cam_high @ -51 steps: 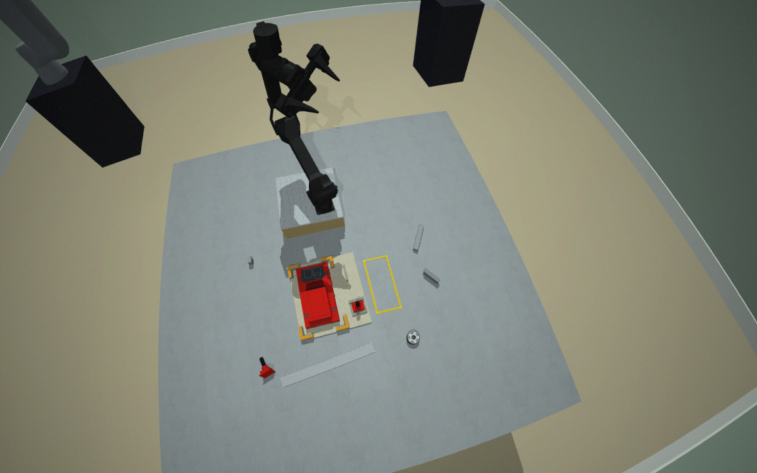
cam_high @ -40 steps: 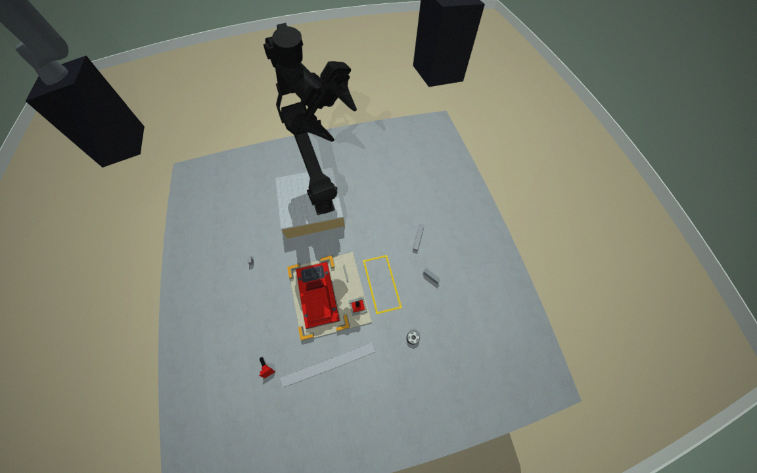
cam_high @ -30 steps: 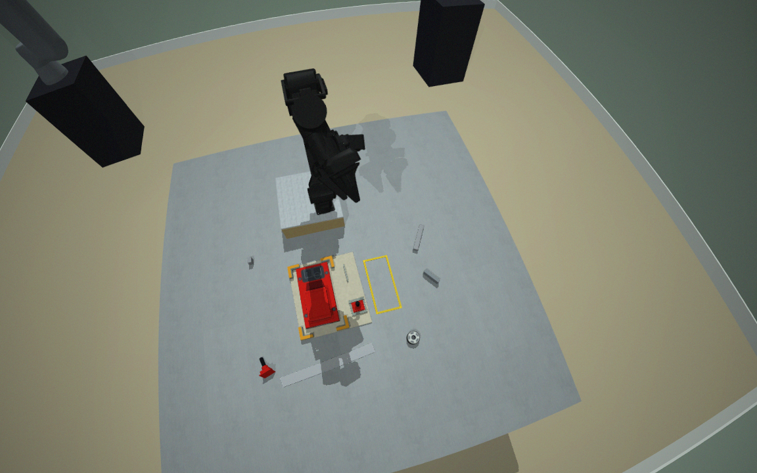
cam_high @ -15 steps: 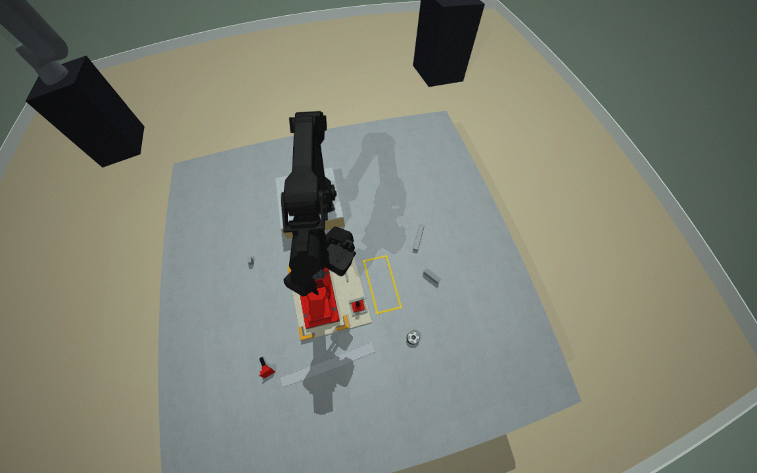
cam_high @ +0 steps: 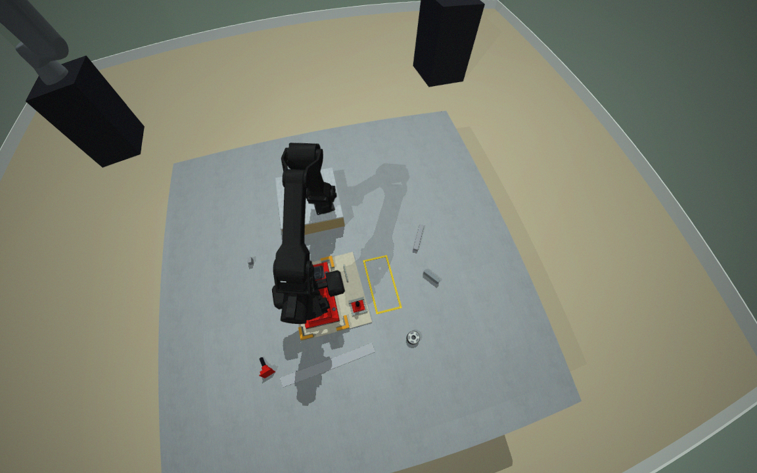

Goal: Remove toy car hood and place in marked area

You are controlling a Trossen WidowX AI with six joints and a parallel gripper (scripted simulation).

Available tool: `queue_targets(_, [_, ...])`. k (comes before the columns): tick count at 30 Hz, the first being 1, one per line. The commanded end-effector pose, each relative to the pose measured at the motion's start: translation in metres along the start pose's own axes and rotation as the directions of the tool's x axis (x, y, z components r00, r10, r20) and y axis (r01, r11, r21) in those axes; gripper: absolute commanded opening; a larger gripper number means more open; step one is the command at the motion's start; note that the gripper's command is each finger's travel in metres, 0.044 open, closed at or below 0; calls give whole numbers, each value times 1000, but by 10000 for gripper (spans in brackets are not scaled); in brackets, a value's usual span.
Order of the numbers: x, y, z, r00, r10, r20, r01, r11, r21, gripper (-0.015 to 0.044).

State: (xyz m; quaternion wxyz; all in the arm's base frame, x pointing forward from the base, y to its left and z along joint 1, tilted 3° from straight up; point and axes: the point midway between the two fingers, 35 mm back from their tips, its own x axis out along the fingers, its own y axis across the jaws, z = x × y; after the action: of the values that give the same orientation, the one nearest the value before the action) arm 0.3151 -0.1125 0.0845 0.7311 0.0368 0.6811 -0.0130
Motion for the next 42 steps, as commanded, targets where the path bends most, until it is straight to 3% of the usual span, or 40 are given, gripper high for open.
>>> queue_targets(1, [2,-2,0,1000,-6,-1,6,1000,13,440])
queue_targets(42, [37,-3,5,1000,-6,-1,6,1000,13,440])
